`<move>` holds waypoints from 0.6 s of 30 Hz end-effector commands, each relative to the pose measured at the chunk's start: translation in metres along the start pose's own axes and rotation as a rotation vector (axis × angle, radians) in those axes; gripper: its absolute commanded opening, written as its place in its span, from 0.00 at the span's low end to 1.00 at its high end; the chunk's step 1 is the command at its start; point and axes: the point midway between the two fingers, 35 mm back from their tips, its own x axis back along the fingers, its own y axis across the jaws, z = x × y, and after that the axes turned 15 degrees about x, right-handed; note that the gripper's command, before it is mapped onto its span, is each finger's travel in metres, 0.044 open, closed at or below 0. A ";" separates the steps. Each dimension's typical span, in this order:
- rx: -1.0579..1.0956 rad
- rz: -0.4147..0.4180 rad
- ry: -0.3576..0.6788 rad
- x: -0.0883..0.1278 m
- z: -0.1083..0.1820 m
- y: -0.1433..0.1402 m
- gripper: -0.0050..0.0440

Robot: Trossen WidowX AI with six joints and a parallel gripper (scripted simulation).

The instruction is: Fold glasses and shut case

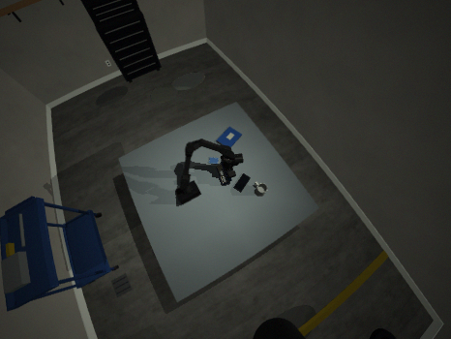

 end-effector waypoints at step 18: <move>0.002 -0.002 0.009 -0.002 0.014 0.005 0.10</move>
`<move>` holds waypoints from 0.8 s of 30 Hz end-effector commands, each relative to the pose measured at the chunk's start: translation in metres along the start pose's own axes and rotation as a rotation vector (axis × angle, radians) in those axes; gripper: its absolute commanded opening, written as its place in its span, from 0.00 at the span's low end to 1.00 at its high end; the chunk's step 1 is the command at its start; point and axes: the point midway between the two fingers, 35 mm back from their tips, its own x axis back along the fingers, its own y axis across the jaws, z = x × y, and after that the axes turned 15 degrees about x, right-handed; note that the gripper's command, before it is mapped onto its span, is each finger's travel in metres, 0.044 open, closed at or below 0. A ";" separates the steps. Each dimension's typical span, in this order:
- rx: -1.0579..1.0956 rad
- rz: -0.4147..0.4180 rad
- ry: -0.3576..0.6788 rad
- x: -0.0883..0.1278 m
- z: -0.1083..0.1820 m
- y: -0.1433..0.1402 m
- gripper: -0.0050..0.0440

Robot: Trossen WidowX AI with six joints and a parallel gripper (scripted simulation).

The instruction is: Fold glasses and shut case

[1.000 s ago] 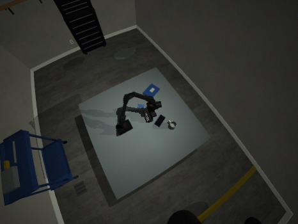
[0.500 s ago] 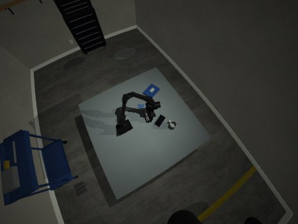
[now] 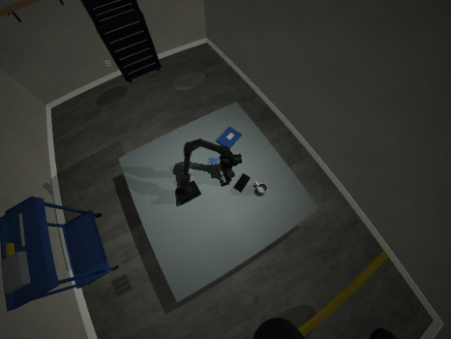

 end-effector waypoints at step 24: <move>0.000 -0.005 0.013 -0.007 0.018 0.005 0.10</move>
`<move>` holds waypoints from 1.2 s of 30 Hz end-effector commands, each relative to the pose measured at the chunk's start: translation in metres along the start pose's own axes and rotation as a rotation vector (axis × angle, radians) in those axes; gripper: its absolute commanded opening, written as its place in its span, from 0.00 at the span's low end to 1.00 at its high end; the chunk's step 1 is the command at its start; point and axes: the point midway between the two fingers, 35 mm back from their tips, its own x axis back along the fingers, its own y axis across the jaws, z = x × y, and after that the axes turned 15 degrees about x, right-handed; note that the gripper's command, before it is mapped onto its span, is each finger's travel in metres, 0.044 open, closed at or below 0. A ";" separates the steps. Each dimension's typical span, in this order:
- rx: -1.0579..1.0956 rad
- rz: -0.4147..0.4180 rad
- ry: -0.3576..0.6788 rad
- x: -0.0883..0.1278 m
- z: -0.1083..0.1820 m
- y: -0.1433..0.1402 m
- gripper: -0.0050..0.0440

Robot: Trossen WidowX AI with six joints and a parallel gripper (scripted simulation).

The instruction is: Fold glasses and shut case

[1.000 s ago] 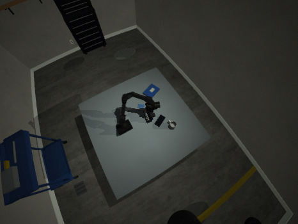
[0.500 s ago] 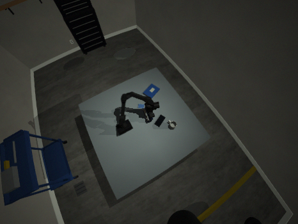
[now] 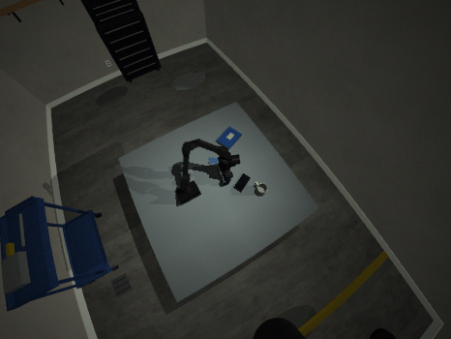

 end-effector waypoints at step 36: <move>0.000 -0.006 0.013 0.097 0.037 0.018 0.10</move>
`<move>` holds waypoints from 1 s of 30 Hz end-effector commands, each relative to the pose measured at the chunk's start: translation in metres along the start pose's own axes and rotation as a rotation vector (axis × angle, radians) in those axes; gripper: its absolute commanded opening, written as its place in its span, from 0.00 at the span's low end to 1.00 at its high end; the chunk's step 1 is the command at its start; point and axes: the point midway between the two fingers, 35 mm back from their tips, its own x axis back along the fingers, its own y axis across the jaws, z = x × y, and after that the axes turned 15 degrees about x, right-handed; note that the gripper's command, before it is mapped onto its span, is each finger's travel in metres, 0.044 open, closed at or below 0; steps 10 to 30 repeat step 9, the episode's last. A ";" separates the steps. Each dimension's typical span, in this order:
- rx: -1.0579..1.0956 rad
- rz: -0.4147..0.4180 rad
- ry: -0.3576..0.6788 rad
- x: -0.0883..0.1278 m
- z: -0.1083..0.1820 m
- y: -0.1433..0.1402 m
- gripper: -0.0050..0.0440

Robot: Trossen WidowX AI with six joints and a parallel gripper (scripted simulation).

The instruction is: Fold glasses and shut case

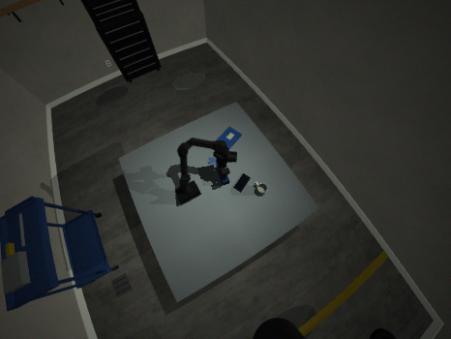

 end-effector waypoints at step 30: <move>-0.002 -0.001 0.005 -0.037 0.085 0.061 0.10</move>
